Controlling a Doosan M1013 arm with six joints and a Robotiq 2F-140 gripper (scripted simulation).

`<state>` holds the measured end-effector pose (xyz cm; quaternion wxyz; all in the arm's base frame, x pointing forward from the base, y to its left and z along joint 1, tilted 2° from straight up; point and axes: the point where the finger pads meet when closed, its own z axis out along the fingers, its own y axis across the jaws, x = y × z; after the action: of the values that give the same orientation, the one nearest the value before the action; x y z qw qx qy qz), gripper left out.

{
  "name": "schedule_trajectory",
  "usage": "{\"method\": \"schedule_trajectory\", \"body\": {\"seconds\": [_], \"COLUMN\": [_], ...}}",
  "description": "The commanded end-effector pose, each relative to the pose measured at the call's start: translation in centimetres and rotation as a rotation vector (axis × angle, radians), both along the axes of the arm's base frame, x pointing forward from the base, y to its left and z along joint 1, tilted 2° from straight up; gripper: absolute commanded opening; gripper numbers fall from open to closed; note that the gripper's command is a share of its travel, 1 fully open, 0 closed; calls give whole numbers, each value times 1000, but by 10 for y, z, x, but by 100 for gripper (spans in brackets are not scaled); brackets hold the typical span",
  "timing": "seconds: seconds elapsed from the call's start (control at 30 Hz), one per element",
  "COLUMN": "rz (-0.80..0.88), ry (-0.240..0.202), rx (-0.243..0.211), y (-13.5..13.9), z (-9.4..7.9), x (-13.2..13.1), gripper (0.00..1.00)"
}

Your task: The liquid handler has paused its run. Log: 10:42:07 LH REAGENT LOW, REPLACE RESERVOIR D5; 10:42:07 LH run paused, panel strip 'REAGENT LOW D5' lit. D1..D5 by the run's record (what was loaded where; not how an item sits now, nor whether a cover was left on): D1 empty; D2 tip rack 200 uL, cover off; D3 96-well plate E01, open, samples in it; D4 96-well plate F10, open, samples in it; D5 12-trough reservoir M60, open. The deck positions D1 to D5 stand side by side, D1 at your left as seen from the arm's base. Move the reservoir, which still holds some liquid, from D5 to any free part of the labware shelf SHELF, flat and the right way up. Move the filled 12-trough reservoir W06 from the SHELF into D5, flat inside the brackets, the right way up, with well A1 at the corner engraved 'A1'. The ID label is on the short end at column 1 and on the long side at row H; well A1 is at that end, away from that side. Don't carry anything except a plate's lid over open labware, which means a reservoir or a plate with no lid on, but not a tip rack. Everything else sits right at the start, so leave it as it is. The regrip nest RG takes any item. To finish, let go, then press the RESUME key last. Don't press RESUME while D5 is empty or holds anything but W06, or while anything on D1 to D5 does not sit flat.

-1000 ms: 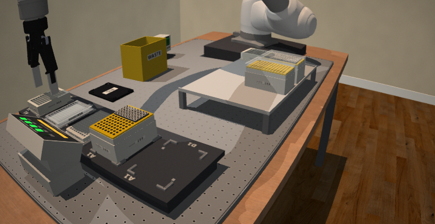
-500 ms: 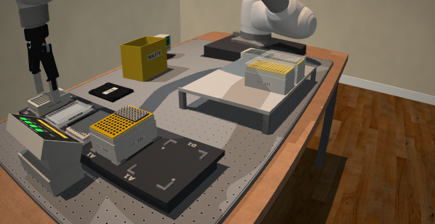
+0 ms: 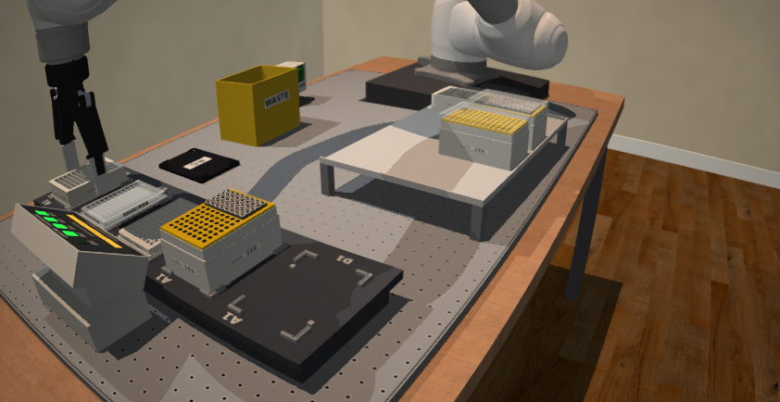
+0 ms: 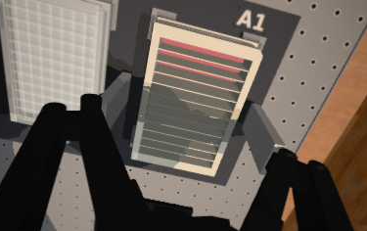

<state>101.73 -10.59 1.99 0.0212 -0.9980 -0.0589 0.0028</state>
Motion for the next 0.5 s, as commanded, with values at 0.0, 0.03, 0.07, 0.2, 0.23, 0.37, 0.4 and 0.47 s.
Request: {"method": "schedule_trajectory", "body": {"seconds": [0.0, 0.03, 0.07, 0.2, 0.23, 0.37, 0.4, 0.47], "rz": [0, 0, 0, 0, 0, 0, 0, 0], "ry": [0, 0, 0, 0, 0, 0, 0, 0], "rx": [0, 0, 0, 0, 0, 0, 0, 0], "y": [0, 0, 0, 0, 0, 0, 0, 0], "z": [-3, -3, -3, -3, -3, -3, -3, -3], "x": [0, 0, 0, 0, 0, 0, 0, 0], "gripper": [77, 77, 77, 77, 77, 77, 0, 0]}}
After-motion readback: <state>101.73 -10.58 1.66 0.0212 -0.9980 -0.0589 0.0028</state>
